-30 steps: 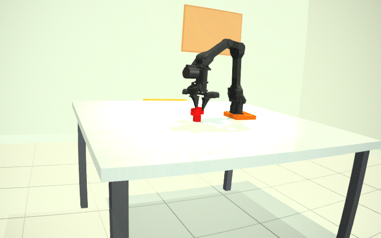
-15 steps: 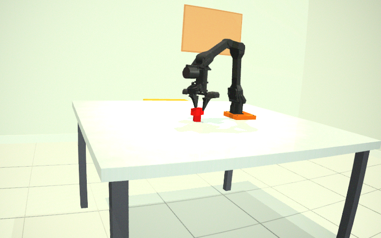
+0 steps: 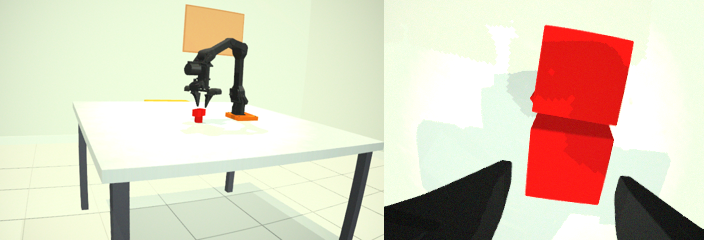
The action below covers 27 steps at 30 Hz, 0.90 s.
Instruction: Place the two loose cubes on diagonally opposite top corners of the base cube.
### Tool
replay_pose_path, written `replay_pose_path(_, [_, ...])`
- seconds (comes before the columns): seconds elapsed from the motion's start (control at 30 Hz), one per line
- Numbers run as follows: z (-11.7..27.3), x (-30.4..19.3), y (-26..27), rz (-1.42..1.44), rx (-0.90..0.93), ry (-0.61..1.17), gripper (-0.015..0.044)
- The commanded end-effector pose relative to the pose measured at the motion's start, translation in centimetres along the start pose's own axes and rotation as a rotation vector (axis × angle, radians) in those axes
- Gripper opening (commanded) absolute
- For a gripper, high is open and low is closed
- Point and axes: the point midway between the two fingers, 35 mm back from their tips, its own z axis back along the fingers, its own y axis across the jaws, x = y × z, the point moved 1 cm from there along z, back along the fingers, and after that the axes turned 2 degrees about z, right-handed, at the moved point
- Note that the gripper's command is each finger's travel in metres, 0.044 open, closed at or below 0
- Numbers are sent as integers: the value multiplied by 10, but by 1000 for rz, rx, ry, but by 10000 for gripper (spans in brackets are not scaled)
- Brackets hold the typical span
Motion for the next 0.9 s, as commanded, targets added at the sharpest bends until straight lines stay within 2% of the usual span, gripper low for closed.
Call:
replay_pose_path(0.0, [8,1,-1,2,-2,-7,205])
replay_pose_path(0.87, [43,1,0,2,-2,-7,205])
